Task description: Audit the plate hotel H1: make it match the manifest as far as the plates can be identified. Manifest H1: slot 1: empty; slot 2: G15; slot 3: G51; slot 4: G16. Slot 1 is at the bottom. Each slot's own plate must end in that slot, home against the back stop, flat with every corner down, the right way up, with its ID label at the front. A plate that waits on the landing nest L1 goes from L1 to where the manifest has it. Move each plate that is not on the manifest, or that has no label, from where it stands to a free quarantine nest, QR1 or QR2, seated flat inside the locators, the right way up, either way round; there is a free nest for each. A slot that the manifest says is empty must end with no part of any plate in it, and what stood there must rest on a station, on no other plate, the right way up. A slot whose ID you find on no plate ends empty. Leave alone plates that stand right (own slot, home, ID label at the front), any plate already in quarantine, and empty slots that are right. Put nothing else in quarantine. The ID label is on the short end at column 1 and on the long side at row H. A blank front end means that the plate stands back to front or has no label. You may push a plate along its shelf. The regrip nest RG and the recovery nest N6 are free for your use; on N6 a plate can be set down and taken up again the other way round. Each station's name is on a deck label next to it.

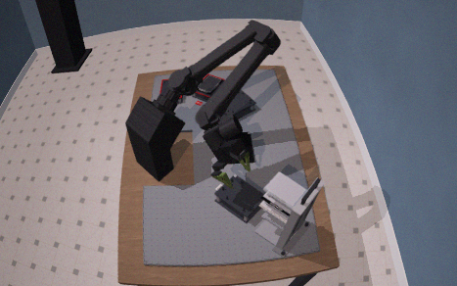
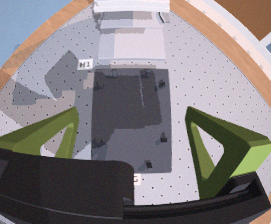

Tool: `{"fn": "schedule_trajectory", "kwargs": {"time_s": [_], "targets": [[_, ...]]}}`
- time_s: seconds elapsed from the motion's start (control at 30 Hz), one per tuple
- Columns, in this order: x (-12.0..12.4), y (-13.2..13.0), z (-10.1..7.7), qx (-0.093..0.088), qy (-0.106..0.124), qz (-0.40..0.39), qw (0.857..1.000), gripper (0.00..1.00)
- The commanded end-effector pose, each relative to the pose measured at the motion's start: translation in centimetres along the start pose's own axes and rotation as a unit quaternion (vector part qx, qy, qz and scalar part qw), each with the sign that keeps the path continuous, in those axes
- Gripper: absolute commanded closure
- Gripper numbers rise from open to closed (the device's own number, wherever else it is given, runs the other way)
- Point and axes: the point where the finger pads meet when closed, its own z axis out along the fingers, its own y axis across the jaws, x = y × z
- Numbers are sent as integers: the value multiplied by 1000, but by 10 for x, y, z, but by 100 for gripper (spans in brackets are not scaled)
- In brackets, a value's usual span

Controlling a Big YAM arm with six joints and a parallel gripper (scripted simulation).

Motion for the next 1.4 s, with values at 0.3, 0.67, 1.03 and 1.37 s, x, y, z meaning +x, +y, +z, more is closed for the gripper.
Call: {"fn": "schedule_trajectory", "kwargs": {"time_s": [0.3,0.67,1.03,1.37], "targets": [[-18,5,12,-5,-7,1,1000,0],[-28,6,23,-5,-7,1,1000,0],[-37,6,31,-5,-7,0,1000,0],[-46,3,41,-3,-6,3,1000,0]]}}
